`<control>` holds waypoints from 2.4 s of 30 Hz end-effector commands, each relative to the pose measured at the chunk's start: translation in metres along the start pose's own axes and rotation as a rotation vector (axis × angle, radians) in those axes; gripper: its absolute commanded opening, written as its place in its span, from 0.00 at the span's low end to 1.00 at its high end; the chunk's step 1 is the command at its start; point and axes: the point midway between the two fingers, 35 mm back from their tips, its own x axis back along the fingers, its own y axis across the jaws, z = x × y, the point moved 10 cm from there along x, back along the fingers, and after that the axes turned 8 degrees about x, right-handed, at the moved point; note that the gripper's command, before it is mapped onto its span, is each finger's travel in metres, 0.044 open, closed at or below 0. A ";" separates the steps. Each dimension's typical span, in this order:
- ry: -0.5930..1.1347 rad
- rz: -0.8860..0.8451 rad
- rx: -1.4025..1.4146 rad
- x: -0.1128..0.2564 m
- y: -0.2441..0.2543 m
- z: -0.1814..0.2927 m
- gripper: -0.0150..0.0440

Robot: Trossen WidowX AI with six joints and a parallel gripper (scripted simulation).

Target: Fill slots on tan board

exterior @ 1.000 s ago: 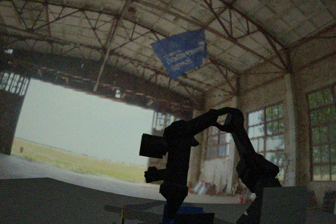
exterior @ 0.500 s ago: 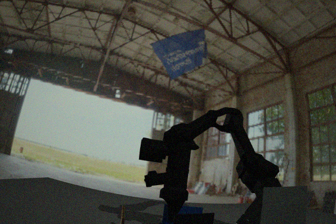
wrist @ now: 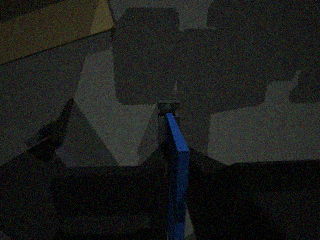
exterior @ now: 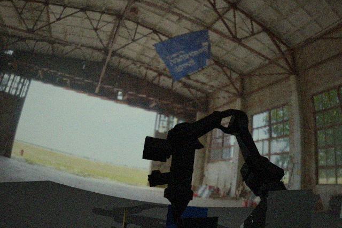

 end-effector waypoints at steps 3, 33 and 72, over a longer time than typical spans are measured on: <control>0.002 -0.001 -0.002 0.012 -0.001 0.000 0.25; 0.004 -0.004 -0.001 0.080 -0.001 0.000 0.25; 0.000 -0.006 0.113 0.106 0.026 -0.072 0.25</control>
